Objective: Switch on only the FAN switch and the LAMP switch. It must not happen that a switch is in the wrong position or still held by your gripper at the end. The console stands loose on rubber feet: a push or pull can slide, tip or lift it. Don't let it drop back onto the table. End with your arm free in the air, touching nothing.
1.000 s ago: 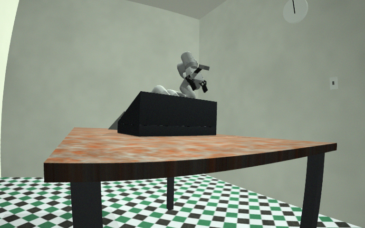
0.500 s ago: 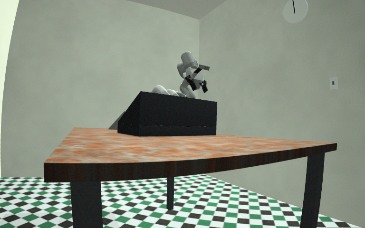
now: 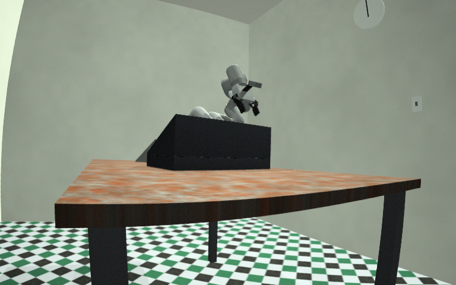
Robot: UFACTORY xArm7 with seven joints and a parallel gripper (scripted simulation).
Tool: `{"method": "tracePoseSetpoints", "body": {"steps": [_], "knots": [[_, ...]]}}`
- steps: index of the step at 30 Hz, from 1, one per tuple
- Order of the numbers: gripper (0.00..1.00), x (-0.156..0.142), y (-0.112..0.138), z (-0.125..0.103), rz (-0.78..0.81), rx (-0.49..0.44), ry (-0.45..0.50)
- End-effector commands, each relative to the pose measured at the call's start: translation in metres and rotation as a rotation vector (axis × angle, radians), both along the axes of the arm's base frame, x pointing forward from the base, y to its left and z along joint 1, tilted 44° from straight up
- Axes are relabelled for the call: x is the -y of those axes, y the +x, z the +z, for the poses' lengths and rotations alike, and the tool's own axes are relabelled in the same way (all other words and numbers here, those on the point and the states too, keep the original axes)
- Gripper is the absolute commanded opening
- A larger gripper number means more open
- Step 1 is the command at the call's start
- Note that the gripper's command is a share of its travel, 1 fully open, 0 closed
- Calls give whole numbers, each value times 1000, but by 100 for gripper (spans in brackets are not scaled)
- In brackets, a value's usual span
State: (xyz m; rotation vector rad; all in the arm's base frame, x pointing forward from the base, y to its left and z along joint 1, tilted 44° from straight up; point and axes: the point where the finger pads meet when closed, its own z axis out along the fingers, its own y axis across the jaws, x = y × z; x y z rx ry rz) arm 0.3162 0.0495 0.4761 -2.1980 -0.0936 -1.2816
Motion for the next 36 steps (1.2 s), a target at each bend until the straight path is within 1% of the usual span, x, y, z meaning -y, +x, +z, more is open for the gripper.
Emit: {"method": "tracePoseSetpoints", "body": {"steps": [1, 17, 28, 30, 36], "knots": [[100, 1, 0, 1, -1, 3, 1], [100, 4, 1, -1, -1, 3, 1], [100, 31, 12, -15, -1, 3, 1], [100, 31, 12, -15, -1, 3, 1], [100, 48, 19, -25, -1, 3, 1]]}}
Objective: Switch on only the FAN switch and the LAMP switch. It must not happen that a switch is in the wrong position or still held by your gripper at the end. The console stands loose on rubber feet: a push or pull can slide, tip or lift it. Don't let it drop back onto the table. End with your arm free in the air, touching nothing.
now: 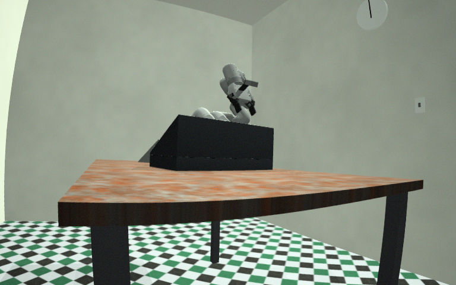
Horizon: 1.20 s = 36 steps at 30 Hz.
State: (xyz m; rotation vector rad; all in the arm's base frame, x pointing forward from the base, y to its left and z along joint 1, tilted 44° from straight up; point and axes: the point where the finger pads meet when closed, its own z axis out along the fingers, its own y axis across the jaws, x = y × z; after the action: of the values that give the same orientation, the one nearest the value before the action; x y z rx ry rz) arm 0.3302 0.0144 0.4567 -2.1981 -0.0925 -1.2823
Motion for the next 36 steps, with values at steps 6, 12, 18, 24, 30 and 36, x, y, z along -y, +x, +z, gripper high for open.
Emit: {"method": "tracePoseSetpoints", "body": {"steps": [6, 12, 18, 24, 30, 36], "knots": [[100, 23, 9, -11, 0, 2, 0], [100, 25, 10, -12, 0, 2, 0], [100, 25, 10, -12, 0, 2, 0], [100, 25, 10, -12, 0, 2, 0], [100, 25, 10, -12, 0, 2, 0], [100, 25, 10, -12, 0, 2, 0]]}}
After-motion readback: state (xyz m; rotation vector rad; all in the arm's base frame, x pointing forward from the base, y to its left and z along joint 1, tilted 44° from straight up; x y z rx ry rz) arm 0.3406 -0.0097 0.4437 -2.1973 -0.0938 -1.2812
